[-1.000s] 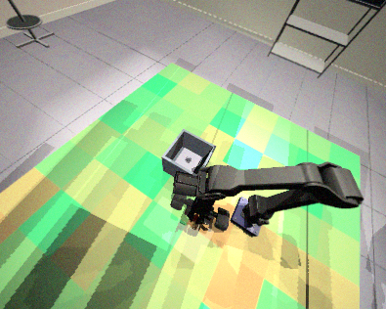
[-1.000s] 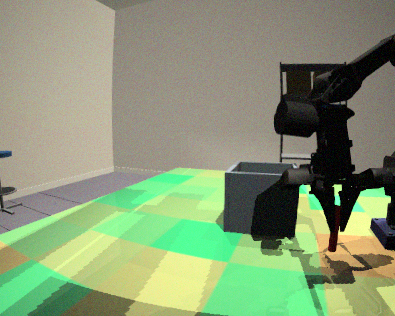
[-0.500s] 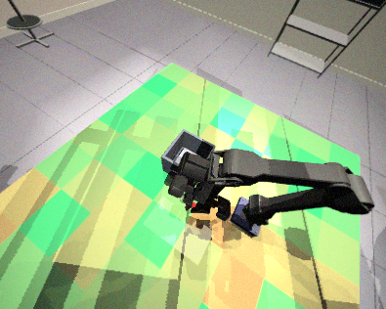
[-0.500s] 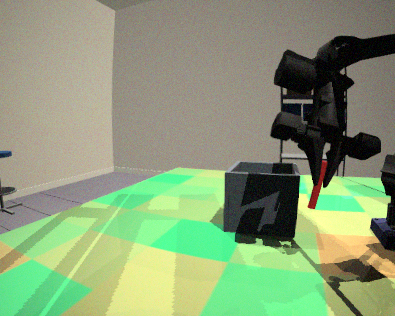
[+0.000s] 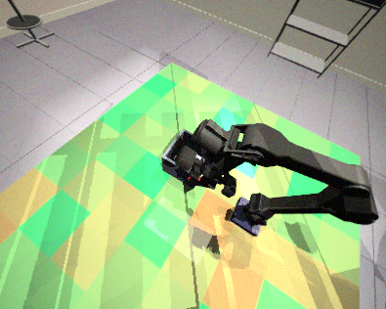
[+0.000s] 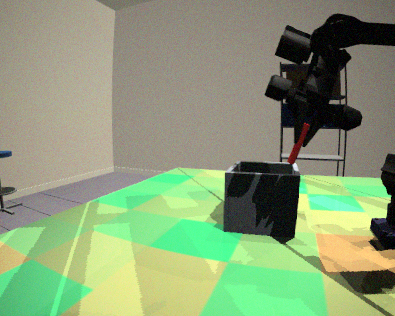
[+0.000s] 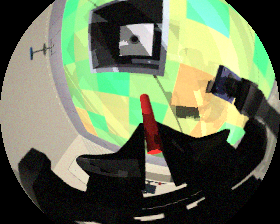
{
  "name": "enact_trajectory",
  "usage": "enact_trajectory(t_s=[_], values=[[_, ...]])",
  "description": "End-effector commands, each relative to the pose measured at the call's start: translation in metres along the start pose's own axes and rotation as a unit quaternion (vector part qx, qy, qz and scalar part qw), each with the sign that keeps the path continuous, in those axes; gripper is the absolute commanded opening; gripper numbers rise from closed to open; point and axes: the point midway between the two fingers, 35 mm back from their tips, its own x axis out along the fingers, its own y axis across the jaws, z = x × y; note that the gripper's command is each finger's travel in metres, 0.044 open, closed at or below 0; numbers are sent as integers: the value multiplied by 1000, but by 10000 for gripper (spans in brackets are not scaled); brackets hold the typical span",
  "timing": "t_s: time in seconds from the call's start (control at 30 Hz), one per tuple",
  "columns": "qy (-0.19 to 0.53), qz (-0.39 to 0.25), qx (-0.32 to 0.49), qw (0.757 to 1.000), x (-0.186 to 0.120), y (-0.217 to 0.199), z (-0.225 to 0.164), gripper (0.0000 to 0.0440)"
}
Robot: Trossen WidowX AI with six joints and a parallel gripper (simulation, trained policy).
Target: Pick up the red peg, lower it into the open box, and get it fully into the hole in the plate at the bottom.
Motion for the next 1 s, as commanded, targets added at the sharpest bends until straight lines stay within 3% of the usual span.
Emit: enact_trajectory(t_s=[0.0,0.4,0.97], values=[[-22,2,4,1000,-7,4,13,0],[-69,-33,39,996,-9,3,59,0],[-71,-77,67,992,7,7,105,0]])
